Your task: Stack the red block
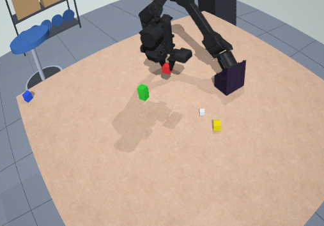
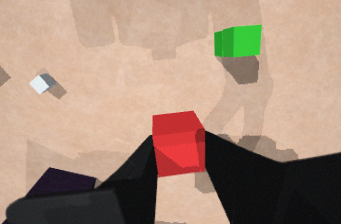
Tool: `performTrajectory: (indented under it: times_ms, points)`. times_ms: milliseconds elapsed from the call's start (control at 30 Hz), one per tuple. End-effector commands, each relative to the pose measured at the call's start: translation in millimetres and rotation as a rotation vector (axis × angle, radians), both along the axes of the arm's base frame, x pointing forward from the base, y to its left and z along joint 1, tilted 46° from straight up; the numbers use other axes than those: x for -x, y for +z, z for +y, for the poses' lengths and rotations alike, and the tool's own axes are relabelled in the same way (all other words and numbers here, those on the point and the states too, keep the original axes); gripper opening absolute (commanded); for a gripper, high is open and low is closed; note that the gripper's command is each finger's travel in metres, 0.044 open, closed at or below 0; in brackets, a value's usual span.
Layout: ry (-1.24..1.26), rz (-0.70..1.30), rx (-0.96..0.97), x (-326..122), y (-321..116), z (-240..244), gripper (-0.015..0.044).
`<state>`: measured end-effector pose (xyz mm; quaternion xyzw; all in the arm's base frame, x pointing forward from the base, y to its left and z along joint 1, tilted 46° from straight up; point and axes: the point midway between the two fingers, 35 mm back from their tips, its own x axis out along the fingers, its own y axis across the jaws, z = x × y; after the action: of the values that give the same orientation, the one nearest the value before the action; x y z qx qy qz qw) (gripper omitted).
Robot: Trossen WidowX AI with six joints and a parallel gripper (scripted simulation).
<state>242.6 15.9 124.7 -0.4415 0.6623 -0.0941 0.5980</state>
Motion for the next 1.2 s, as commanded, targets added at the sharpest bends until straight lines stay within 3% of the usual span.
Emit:
performTrajectory:
  times_ms: [0, 600, 1167]
  points:
    - [-0.001, 0.009, 0.007, -17.6, 5.3, -3.8, 0.0]
    - [-0.002, 0.003, 0.016, -87.1, 35.9, -30.1, 0.0]
    - [-0.002, 0.002, 0.018, -91.9, 17.5, -54.2, 0.0]
